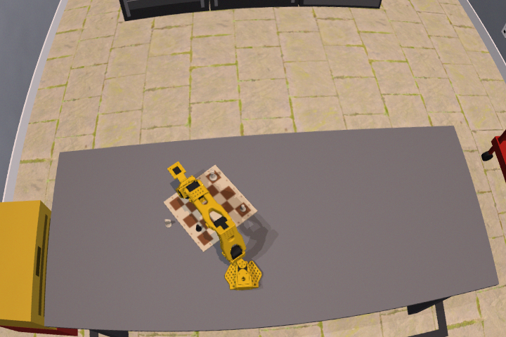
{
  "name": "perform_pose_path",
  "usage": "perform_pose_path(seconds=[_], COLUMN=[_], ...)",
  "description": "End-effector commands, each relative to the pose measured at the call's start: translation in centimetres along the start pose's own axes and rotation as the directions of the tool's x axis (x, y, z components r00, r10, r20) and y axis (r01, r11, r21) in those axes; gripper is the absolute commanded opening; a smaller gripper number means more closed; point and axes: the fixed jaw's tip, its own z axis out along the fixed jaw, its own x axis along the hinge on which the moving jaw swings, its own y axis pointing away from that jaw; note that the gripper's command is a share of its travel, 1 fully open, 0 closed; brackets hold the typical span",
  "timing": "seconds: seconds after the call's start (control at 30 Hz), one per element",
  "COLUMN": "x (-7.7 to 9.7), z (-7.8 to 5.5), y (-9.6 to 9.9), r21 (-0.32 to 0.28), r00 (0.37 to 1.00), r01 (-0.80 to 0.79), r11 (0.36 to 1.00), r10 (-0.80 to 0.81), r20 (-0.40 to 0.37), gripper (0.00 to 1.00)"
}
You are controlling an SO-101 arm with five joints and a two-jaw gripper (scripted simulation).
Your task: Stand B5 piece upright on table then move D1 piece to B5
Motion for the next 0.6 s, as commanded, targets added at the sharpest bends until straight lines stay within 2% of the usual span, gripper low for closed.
perform_pose_path(seconds=[0.0, 0.23, 0.57], x=[0.0, 0.2, 0.7], z=[-0.2, 0.0, 1.1], y=[-0.3, -0.3, -0.3], r21=[0.004, 0.004, 0.004], r00=[1.0, 1.0, 1.0], r01=[-0.012, -0.012, -0.012], r11=[1.0, 1.0, 1.0], r10=[0.012, 0.012, 0.012], r20=[0.007, 0.007, 0.007], gripper=[0.09, 0.09, 0.09])
